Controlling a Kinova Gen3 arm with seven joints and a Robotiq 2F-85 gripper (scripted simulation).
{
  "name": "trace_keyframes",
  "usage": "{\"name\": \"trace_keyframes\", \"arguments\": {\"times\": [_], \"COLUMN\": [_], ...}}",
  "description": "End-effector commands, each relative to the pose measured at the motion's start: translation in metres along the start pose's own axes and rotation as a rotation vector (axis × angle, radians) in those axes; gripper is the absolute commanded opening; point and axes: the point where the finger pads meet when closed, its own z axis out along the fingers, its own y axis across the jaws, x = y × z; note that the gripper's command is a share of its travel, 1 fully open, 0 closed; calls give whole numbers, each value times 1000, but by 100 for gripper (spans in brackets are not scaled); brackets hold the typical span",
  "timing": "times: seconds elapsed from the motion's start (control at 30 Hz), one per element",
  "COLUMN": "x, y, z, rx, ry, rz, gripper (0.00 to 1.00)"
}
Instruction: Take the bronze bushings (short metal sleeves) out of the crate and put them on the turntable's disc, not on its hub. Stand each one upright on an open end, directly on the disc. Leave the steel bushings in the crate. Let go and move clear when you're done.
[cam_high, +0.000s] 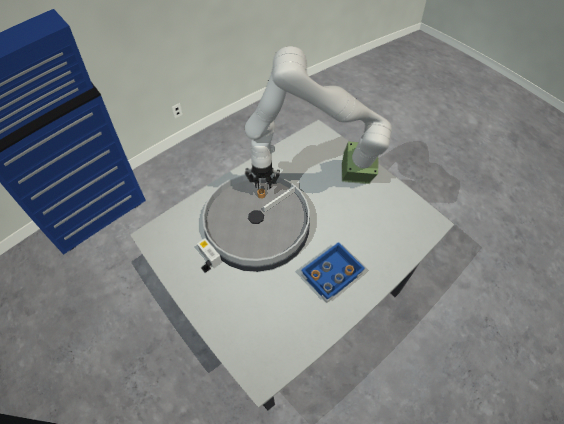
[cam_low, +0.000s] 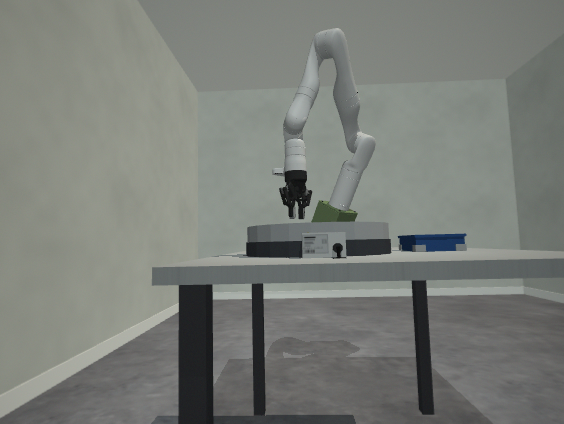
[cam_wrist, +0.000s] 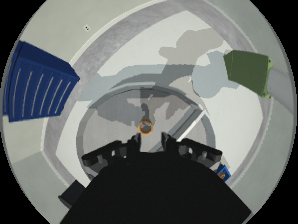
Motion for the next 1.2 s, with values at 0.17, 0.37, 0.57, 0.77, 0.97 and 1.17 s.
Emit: {"name": "trace_keyframes", "arguments": {"times": [0.17, 0.37, 0.57, 0.77, 0.97, 1.17], "x": [0, 0, -1, -3, -8, -12], "y": [-1, 0, 0, 3, 7, 11], "z": [-1, -1, -1, -1, 0, 0], "rx": [2, 2, 2, 2, 2, 2], "ry": [0, 0, 0, -1, -1, -2], "rz": [0, 1, 4, 13, 31, 49], "gripper": [39, 39, 39, 39, 39, 39]}}
